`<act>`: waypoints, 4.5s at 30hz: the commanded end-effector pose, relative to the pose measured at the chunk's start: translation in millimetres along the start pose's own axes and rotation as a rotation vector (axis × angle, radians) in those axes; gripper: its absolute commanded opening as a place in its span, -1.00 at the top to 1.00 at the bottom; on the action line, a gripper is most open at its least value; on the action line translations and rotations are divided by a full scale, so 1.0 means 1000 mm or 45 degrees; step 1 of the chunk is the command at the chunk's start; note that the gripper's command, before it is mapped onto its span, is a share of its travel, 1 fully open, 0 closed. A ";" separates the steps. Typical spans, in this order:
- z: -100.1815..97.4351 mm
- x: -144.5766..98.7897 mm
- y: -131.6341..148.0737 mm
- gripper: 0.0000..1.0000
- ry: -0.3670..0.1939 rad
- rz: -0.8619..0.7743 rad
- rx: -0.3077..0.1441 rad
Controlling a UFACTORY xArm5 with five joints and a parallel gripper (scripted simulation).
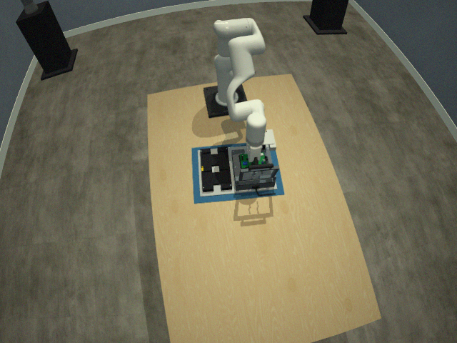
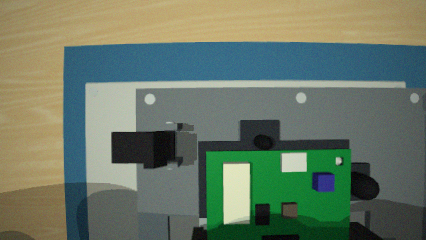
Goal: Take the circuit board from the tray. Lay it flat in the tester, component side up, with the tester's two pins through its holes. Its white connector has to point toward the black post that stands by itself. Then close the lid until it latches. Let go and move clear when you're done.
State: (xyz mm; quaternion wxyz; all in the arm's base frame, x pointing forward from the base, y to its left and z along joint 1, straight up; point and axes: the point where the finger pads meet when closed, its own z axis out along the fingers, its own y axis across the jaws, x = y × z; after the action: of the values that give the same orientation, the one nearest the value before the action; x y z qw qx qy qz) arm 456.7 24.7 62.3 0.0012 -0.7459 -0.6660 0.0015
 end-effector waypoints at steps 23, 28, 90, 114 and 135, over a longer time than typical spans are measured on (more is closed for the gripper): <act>-0.001 0.000 0.002 -0.58 0.001 0.000 -0.005; -0.001 0.000 0.002 -0.58 0.001 0.000 -0.005; 0.003 0.000 0.002 -1.00 0.001 0.000 -0.005; 0.003 0.000 0.002 -1.00 0.001 0.000 -0.005; -0.007 0.000 0.002 -1.00 0.001 0.000 -0.005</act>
State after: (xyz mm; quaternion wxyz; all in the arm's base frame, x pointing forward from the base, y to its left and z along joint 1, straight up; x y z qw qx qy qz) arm 457.6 24.6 63.4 0.0010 -0.7460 -0.6660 0.0013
